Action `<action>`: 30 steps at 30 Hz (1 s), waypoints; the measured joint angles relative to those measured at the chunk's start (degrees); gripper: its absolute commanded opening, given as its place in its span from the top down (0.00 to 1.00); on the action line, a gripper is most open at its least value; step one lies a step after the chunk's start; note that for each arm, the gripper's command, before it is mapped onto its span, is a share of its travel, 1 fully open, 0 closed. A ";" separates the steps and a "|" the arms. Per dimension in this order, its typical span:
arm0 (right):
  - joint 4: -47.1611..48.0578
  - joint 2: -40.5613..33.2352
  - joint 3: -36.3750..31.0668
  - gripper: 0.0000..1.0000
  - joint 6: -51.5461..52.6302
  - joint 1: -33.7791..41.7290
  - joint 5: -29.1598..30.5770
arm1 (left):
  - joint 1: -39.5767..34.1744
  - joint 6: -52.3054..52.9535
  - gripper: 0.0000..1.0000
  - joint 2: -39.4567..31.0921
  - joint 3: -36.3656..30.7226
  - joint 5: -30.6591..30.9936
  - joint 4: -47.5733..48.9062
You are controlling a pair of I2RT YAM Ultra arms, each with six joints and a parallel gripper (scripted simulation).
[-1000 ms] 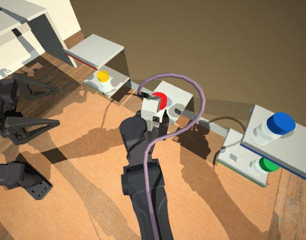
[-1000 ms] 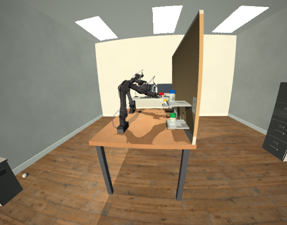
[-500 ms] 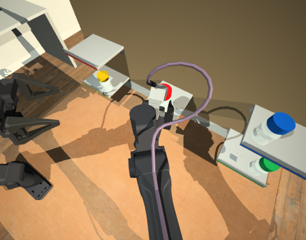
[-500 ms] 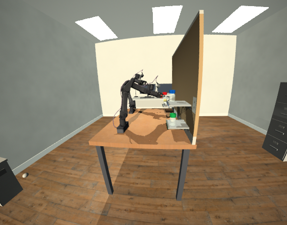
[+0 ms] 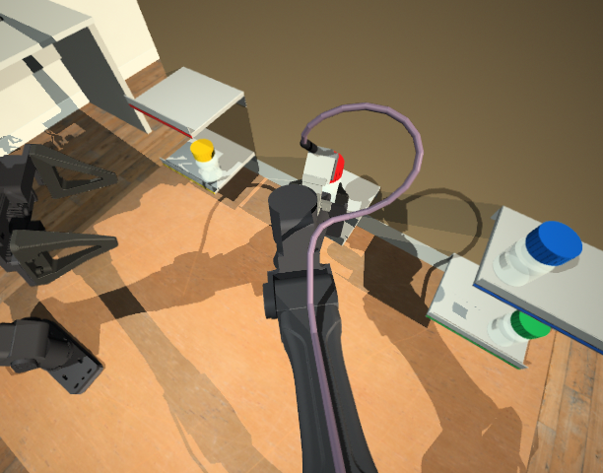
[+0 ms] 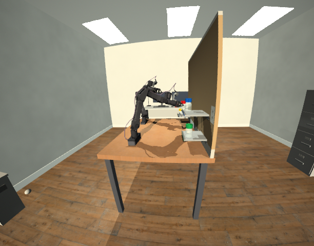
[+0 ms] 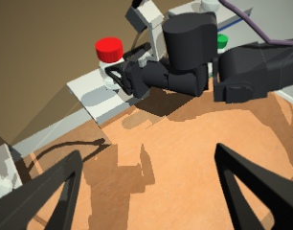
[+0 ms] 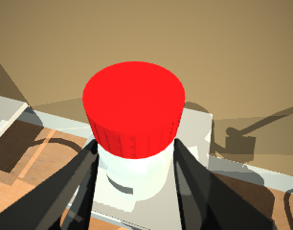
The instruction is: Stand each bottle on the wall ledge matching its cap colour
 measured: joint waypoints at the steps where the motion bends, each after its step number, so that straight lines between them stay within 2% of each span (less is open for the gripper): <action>1: 0.00 0.04 0.04 0.51 0.00 0.02 0.00 | 0.00 0.00 0.00 0.00 0.00 0.00 0.00; 14: 0.39 0.04 0.04 0.51 -0.02 0.02 -0.04 | 0.00 0.00 0.00 0.00 0.00 0.00 0.00; 24: 7.37 1.03 -1.09 0.51 -0.20 0.02 -0.02 | 0.00 0.00 0.00 0.00 0.00 0.00 0.00; 30: 7.39 3.13 -2.86 0.51 -0.20 0.02 -0.02 | 0.00 0.00 0.00 0.00 0.00 0.00 0.00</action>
